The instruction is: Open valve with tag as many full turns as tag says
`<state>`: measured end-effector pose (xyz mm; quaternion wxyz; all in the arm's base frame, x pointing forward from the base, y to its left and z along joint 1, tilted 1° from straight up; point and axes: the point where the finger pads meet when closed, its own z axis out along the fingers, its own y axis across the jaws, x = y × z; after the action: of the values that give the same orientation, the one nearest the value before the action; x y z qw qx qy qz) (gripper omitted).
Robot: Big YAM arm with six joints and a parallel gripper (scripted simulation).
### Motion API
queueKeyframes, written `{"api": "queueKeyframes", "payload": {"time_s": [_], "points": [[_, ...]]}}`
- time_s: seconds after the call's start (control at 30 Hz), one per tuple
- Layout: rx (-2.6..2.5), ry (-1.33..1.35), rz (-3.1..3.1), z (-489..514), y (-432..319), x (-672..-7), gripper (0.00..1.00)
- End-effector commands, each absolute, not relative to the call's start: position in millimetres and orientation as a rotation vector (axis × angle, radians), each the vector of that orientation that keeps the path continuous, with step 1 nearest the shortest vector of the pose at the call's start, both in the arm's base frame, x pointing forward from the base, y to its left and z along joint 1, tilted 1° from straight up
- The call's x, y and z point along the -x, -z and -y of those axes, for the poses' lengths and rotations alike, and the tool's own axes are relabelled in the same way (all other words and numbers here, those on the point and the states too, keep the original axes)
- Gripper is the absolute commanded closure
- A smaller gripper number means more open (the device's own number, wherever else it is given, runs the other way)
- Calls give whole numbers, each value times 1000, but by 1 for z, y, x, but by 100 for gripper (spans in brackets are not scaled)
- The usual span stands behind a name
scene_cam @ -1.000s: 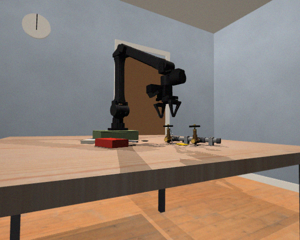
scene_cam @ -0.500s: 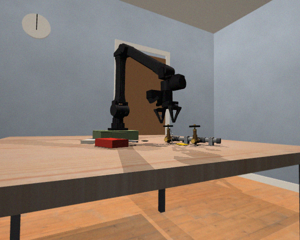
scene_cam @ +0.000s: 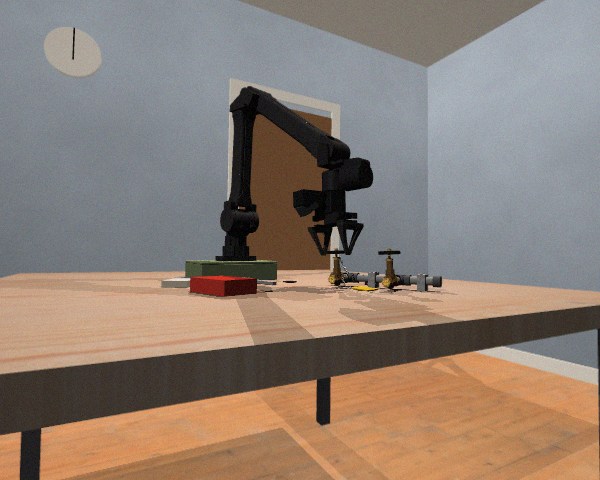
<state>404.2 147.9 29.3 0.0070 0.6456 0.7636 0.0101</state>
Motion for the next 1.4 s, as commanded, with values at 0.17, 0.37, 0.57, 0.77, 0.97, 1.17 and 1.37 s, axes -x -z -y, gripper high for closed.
{"api": "queueKeyframes", "payload": {"time_s": [0.17,0.37,0.57,0.77,0.97,1.17,1.37], "points": [[-2006,-90,-2365,-156,-35,-416,0],[-2005,-86,-2370,-155,-36,-415,100],[-2001,-81,-2376,-155,-37,-413,100],[-2001,-81,-2376,-155,-37,-413,100],[-2001,-81,-2376,-155,-37,-413,100],[-1979,-80,-2394,-155,-37,-413,100],[-1913,-79,-2445,-155,-37,-413,100]]}}
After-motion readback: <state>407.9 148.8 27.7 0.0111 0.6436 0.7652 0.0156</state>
